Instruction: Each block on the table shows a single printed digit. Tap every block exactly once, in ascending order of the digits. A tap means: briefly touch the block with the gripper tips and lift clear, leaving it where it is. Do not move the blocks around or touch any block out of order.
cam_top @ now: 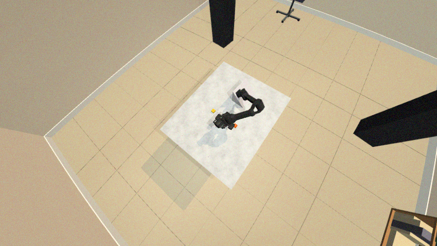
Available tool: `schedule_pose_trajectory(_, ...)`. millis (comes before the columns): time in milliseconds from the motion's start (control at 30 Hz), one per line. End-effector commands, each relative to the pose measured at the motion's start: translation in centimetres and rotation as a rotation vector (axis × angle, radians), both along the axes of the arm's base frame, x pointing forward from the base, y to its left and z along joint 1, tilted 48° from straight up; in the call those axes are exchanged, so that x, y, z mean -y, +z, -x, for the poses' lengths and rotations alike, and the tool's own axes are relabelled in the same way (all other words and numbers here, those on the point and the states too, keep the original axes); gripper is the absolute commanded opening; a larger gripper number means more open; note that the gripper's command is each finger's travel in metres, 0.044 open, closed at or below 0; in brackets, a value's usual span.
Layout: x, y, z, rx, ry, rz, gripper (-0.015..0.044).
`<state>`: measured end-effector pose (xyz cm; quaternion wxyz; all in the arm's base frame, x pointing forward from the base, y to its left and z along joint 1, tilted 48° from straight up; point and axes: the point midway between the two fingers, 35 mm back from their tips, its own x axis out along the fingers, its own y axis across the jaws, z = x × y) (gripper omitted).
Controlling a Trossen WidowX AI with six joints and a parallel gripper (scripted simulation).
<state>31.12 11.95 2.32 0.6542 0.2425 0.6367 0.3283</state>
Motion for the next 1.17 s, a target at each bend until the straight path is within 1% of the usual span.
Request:
schedule_pose_trajectory(0,-0.5,-0.4,0.3,-0.012,0.0,-0.005,0.002)
schedule_pose_trajectory(167,-0.5,-0.5,0.3,-0.012,0.0,-0.005,0.002)
schedule_pose_trajectory(300,1.6,1.4,0.2,-0.011,0.0,-0.003,0.002)
schedule_pose_trajectory(400,1.8,1.5,0.2,-0.011,0.0,-0.004,0.002)
schedule_pose_trajectory(533,1.5,3.3,0.7,-0.021,-0.008,0.004,0.0125)
schedule_pose_trajectory(733,0.5,9.3,3.5,-0.039,-0.022,0.019,0.0282)
schedule_pose_trajectory(867,-0.3,14.3,6.8,-0.024,-0.009,0.004,0.0387)
schedule_pose_trajectory(900,-0.4,15.2,7.6,-0.021,-0.006,0.001,0.04)
schedule_pose_trajectory(967,-0.6,16.3,8.6,-0.017,-0.002,-0.003,0.04)
schedule_pose_trajectory(1133,-0.6,16.7,9.0,-0.016,0.0,-0.005,0.04)
